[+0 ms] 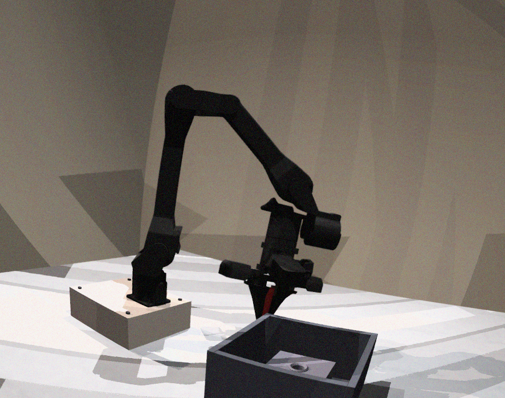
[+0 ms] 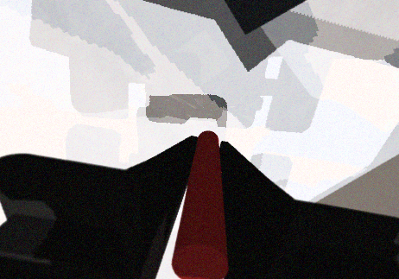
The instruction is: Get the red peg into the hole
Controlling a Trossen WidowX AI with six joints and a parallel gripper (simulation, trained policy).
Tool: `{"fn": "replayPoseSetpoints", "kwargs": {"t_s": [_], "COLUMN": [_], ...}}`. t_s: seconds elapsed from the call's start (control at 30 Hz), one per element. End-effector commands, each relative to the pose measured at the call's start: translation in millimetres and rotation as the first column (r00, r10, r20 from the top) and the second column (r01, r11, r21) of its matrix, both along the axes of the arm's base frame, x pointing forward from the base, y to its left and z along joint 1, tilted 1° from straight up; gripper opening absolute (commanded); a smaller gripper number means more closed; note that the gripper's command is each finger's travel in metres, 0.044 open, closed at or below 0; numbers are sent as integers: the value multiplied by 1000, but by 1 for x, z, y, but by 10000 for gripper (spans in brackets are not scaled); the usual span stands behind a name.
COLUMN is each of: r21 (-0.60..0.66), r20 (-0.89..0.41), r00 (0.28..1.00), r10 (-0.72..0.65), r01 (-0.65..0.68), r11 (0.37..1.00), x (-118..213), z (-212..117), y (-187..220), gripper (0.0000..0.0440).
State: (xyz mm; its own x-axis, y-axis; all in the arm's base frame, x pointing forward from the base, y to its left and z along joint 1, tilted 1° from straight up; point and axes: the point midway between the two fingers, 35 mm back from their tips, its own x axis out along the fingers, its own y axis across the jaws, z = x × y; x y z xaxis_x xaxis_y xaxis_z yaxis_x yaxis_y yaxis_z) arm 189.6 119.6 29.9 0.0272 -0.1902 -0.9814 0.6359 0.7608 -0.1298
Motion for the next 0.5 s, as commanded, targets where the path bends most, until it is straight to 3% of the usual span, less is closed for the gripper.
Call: {"fn": "replayPoseSetpoints", "kwargs": {"t_s": [0.0,0.47], "r21": [-10,-32], "r20": [27,137], "r00": [1000,985], "r10": [0,-104], "r01": [0,109], "r11": [1000,993], "x": [8,48], "z": [13,67], "y": [-3,-27], "gripper": [0,0]}}
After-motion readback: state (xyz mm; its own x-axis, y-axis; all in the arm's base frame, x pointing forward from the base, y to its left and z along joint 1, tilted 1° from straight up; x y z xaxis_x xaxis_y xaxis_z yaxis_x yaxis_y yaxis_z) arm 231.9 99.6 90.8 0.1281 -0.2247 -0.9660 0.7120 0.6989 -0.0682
